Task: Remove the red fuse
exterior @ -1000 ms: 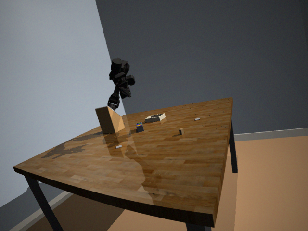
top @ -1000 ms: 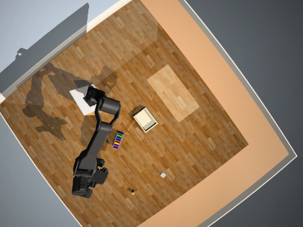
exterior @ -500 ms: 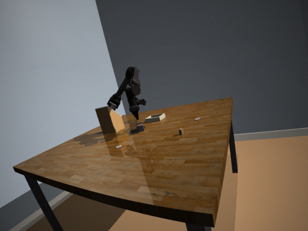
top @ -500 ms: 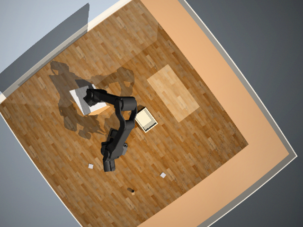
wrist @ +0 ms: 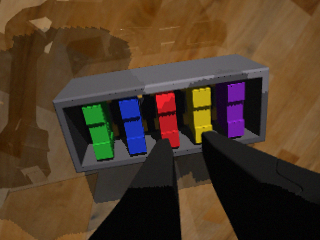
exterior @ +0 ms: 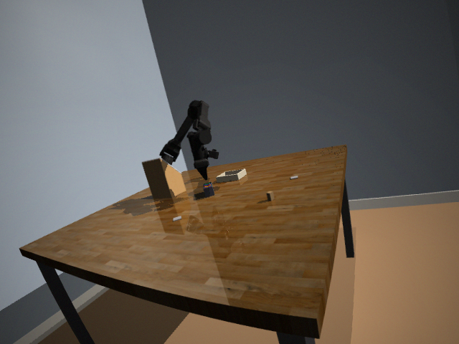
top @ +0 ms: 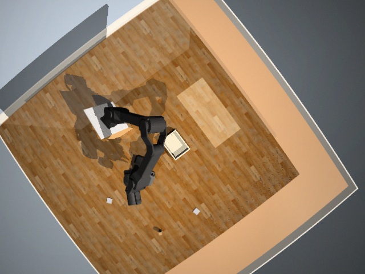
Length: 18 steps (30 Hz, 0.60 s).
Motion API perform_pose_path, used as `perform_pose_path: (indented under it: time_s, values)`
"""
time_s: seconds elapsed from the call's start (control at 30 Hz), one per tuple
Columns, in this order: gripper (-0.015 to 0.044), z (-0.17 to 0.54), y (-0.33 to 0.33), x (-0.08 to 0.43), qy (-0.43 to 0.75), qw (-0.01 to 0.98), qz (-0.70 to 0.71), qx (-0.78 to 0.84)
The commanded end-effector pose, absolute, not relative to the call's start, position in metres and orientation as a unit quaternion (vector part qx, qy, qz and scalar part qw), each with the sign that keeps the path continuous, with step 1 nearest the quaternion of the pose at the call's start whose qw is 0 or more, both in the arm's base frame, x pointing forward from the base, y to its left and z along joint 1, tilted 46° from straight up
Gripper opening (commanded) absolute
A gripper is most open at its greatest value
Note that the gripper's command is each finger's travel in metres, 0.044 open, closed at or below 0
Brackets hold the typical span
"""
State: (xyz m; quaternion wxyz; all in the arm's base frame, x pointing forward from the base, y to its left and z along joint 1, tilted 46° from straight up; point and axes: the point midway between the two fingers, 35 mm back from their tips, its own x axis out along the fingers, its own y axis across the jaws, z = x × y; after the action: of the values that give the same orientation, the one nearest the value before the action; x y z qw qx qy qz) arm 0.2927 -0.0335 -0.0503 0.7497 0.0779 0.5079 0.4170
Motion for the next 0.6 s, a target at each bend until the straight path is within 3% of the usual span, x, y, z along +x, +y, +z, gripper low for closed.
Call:
perform_pose_path:
  time_s: [0.0,0.57]
  values:
    - [0.0062,-0.053,-0.031,0.292,0.508,0.75,0.417,0.081]
    - [0.0062,-0.063,-0.018,0.292,0.507,0.75,0.417,0.081]
